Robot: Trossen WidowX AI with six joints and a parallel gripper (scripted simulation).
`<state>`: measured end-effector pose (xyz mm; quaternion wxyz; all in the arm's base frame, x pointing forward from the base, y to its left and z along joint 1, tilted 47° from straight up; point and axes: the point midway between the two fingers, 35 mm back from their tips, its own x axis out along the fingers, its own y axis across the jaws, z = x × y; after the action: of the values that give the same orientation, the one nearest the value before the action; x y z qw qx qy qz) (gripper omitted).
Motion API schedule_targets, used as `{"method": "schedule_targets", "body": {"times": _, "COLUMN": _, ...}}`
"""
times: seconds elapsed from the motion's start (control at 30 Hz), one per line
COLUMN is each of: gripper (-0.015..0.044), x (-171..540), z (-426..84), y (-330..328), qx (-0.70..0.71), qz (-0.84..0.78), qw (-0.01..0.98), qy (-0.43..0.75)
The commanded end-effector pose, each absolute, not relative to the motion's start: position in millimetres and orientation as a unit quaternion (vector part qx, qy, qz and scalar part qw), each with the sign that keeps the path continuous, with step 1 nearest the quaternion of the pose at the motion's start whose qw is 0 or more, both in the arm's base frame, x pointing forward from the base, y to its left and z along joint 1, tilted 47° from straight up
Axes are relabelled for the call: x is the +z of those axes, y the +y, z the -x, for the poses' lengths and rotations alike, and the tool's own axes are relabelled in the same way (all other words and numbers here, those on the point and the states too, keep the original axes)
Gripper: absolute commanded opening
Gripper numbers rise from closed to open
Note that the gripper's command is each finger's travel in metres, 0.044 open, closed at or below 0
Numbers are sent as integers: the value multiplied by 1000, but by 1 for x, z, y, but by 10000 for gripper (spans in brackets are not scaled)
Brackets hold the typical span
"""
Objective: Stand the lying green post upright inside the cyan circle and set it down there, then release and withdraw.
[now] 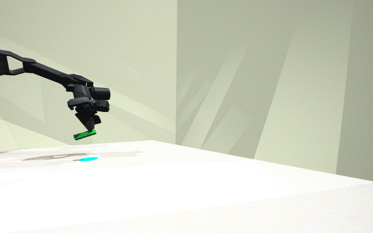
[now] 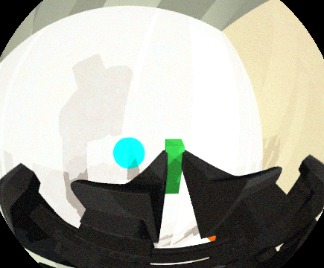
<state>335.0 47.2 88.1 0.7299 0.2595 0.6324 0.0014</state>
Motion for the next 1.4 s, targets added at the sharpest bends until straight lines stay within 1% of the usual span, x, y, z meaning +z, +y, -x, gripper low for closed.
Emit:
{"method": "schedule_targets", "body": {"times": 0.0, "gripper": 23, "x": 87, "z": -335, "y": 46, "qx": -9, "qz": -256, "qw": 739, "qy": 624}}
{"method": "schedule_targets", "body": {"times": 1.37, "gripper": 23, "x": 85, "z": -339, "y": 50, "qx": -73, "qz": -235, "qw": 810, "qy": 532}}
